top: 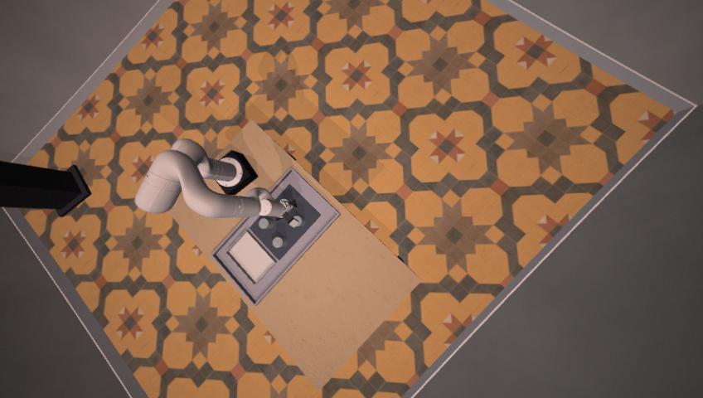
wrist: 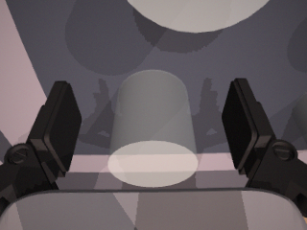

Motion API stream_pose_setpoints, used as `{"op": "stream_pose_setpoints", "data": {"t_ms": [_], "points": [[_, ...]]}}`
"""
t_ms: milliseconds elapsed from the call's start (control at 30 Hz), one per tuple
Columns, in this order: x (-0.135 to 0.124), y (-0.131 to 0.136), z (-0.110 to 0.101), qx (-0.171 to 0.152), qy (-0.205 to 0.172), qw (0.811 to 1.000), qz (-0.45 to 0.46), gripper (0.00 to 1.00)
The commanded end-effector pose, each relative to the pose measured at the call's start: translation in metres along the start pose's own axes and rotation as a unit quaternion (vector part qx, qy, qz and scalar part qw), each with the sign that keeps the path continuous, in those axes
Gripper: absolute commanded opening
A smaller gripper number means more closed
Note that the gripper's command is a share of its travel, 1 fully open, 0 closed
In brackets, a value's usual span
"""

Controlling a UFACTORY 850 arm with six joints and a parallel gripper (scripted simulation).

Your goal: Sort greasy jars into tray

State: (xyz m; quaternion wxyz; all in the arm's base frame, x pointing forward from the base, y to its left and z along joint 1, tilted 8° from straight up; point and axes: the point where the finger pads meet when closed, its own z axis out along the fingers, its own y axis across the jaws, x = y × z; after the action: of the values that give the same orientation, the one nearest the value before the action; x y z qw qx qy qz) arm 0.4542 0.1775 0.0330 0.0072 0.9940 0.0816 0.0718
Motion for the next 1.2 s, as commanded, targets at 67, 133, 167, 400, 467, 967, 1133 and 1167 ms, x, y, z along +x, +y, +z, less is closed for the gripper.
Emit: {"op": "stream_pose_setpoints", "data": {"t_ms": [67,133,167,400,467,967,1133,1167], "points": [[0.001,0.000,0.000,0.000,0.001,1.000,0.000,1.00],[0.001,0.000,0.000,0.000,0.001,1.000,0.000,1.00],[0.001,0.000,0.000,0.000,0.001,1.000,0.000,1.00],[0.001,0.000,-0.039,0.000,0.001,1.000,0.000,1.00],[0.001,0.000,-0.054,0.000,0.001,1.000,0.000,1.00],[-0.028,0.068,-0.077,0.000,0.001,1.000,0.000,1.00],[-0.044,0.106,-0.077,0.000,0.001,1.000,0.000,1.00],[-0.047,0.113,-0.077,0.000,0.001,1.000,0.000,1.00]]}}
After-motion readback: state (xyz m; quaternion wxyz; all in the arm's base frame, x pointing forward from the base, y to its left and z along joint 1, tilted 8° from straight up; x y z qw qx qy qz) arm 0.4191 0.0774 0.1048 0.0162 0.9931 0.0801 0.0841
